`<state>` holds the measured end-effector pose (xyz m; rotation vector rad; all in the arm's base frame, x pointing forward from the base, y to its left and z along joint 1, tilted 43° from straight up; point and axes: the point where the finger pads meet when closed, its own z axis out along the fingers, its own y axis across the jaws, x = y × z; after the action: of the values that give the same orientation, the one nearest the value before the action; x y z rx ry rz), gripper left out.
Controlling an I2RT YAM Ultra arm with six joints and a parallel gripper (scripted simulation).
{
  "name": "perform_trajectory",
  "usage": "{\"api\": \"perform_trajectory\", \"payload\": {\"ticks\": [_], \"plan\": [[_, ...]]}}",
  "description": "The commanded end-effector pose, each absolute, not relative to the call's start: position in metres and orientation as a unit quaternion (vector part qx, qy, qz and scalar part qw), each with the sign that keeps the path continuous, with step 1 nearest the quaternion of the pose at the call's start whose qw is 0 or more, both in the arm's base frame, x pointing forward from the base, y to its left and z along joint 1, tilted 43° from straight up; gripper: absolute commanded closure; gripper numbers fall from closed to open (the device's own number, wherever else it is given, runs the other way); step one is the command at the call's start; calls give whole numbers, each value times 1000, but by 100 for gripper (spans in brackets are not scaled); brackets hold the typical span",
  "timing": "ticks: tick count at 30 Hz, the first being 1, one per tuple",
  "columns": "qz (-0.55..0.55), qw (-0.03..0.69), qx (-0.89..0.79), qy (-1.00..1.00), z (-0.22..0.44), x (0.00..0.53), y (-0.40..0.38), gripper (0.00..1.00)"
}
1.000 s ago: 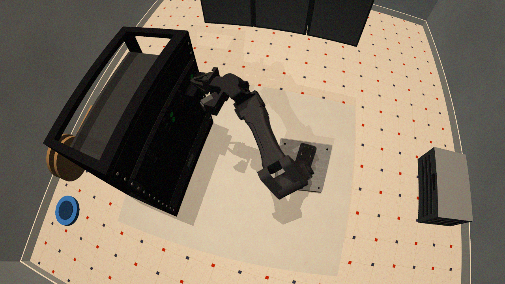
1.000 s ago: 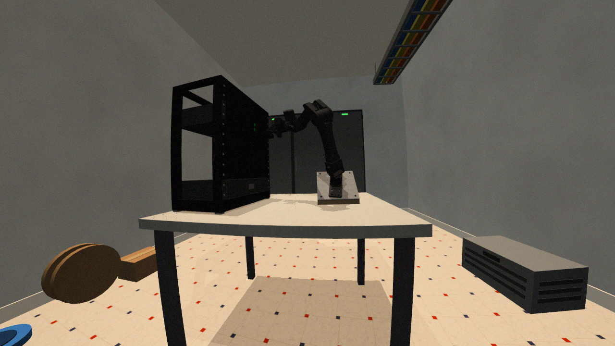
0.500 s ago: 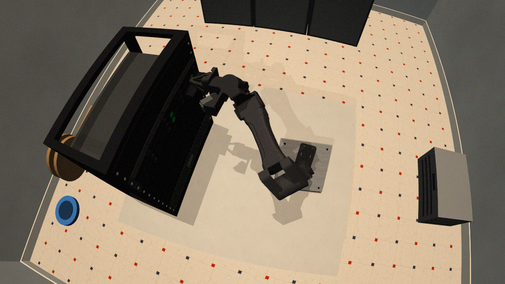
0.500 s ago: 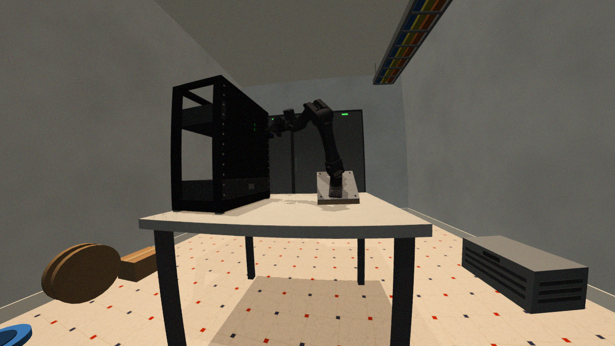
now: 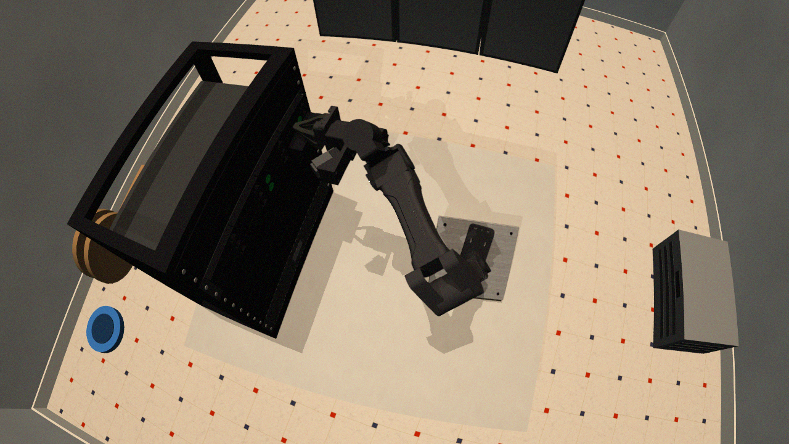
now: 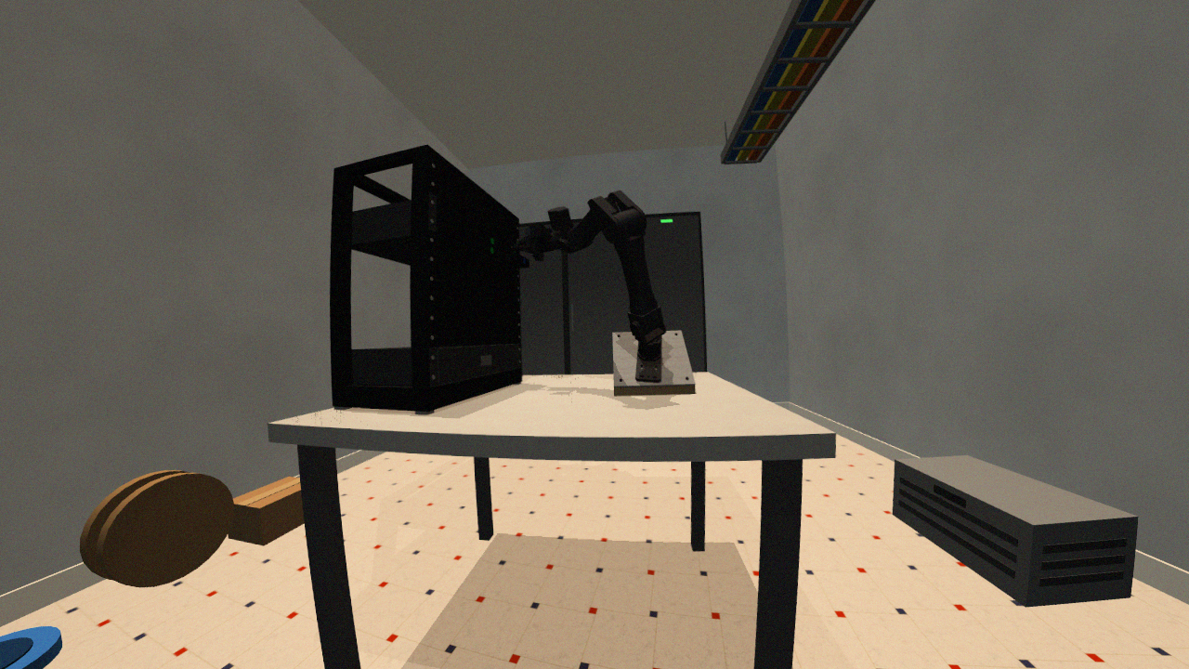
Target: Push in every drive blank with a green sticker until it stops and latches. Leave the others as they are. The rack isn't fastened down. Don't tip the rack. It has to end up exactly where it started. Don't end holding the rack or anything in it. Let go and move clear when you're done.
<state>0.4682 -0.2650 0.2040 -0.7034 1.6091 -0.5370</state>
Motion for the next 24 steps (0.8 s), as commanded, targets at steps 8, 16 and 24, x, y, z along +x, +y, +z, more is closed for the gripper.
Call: {"api": "perform_trajectory", "payload": {"ticks": [8, 16, 24], "plan": [[-261, 616, -307, 677, 240, 388, -275, 100], [-262, 616, -307, 676, 243, 373, -276, 100], [-261, 616, -306, 677, 240, 362, -275, 100]]}}
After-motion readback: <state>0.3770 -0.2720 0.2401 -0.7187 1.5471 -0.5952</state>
